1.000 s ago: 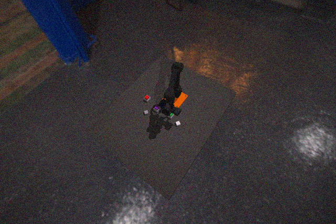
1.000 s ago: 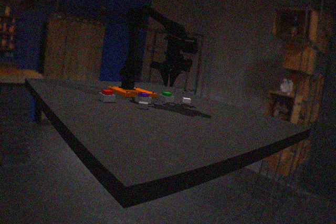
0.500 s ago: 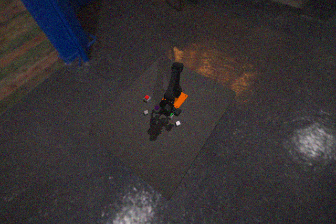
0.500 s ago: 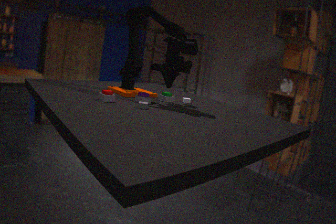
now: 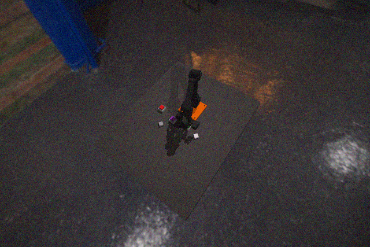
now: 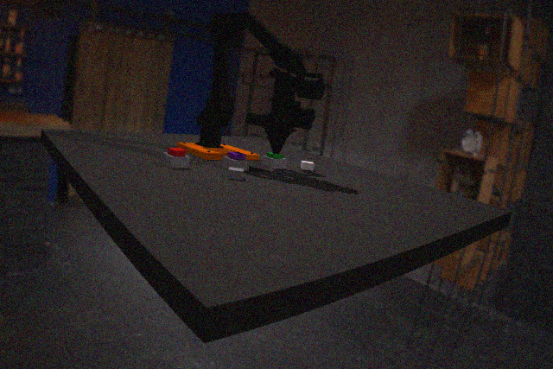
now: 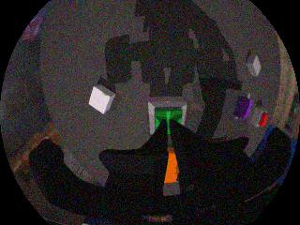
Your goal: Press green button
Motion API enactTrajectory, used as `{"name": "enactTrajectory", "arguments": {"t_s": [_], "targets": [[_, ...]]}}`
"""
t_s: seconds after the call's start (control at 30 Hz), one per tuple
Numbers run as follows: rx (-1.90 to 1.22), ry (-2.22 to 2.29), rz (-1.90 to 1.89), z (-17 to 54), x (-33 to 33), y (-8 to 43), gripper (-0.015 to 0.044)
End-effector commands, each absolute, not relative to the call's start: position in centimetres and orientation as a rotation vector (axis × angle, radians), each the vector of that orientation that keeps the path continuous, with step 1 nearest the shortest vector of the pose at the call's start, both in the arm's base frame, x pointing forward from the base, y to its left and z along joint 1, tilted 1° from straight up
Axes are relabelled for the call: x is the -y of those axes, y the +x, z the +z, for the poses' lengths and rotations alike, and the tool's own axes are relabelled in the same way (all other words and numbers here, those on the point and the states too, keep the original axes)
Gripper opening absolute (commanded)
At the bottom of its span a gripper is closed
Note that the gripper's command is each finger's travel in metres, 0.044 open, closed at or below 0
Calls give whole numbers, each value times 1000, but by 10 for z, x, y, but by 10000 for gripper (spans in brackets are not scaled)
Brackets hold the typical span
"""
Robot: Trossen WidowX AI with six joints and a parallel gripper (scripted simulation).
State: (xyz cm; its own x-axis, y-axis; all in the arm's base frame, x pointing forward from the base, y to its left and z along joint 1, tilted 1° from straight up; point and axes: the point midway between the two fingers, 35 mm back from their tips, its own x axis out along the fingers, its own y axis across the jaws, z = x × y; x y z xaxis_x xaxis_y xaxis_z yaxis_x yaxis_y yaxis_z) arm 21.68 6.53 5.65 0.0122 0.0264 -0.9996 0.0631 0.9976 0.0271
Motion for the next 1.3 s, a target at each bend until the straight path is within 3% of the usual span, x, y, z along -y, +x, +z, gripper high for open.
{"name": "enactTrajectory", "arguments": {"t_s": [0.0,0.6,0.87,1.27], "targets": [[-1567,70,-39,51,-64,215,20],[-1567,70,-39,51,-64,215,20],[-1566,70,-39,85,-64,215,20],[-1564,76,-33,144,-166,255,335]]}}
